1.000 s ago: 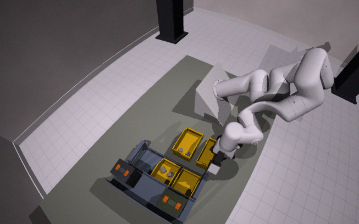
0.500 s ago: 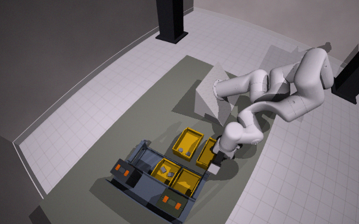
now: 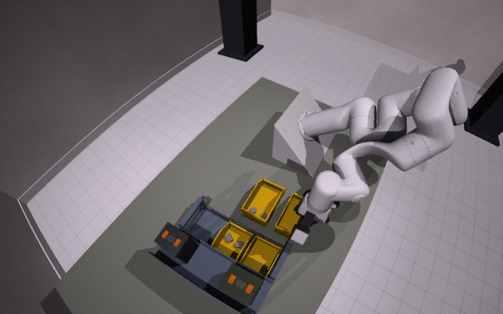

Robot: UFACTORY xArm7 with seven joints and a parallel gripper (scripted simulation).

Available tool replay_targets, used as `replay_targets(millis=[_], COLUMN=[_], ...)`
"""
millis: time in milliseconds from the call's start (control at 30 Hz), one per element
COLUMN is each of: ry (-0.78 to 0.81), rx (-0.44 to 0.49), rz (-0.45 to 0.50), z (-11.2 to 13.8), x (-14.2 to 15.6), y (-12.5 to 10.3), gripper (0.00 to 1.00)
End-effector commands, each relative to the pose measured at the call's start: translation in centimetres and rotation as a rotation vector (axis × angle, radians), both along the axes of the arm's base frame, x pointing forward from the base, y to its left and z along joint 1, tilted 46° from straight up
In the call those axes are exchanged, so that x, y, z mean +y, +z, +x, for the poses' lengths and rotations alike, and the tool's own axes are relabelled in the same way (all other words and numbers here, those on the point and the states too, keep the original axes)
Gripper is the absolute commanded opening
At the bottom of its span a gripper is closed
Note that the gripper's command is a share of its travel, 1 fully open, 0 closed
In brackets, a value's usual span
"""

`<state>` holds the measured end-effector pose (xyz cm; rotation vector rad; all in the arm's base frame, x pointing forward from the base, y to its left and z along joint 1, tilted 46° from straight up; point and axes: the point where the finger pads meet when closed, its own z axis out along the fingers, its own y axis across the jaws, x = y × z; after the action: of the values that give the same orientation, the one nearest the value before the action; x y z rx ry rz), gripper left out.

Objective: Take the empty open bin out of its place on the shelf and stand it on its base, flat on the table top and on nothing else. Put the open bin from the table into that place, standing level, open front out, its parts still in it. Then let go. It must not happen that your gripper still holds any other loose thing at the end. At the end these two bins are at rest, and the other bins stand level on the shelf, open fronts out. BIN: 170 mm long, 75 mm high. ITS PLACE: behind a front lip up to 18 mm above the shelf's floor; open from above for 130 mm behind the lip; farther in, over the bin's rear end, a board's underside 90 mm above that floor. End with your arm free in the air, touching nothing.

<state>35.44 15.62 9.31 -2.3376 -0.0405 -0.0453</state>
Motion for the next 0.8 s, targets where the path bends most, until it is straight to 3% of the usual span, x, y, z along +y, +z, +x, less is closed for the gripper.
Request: replay_targets(millis=[0,767], ry=[-0.003,-0.003], rx=[-0.002,-0.002], rz=[0.000,0.000], z=[0.1,0.1], x=[-0.2,-1.6], y=[0.1,1.5], gripper=[0.26,0.26])
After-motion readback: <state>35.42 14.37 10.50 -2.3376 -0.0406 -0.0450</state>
